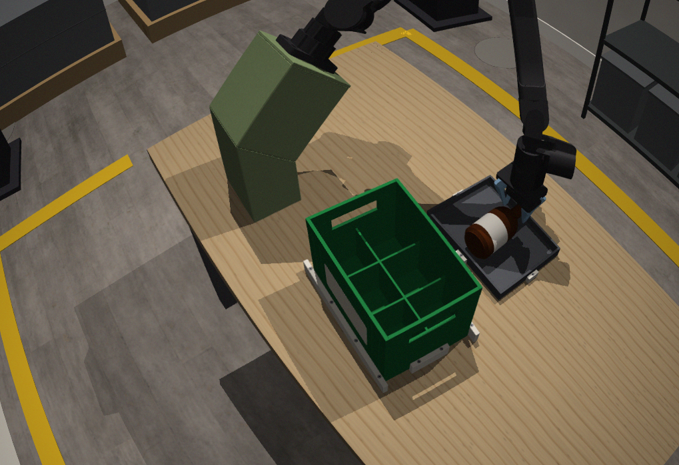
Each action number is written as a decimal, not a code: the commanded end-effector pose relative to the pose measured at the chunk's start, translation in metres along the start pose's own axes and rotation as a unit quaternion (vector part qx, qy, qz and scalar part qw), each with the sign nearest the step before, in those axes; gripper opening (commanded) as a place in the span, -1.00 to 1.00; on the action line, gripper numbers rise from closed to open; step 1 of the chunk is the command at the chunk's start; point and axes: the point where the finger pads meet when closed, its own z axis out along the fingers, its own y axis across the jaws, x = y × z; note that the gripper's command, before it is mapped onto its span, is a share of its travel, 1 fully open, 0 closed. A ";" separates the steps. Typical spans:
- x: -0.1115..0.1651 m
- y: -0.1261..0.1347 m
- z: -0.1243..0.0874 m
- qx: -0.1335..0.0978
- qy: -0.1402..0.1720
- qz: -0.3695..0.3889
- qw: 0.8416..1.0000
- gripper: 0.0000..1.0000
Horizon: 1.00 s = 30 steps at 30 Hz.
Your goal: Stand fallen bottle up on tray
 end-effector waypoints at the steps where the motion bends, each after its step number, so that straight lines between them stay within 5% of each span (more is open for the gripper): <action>1: -0.008 -0.002 0.010 0.001 -0.003 -0.004 1.000 0.21; 30: -0.009 -0.003 0.020 0.003 -0.004 -0.005 1.000 0.21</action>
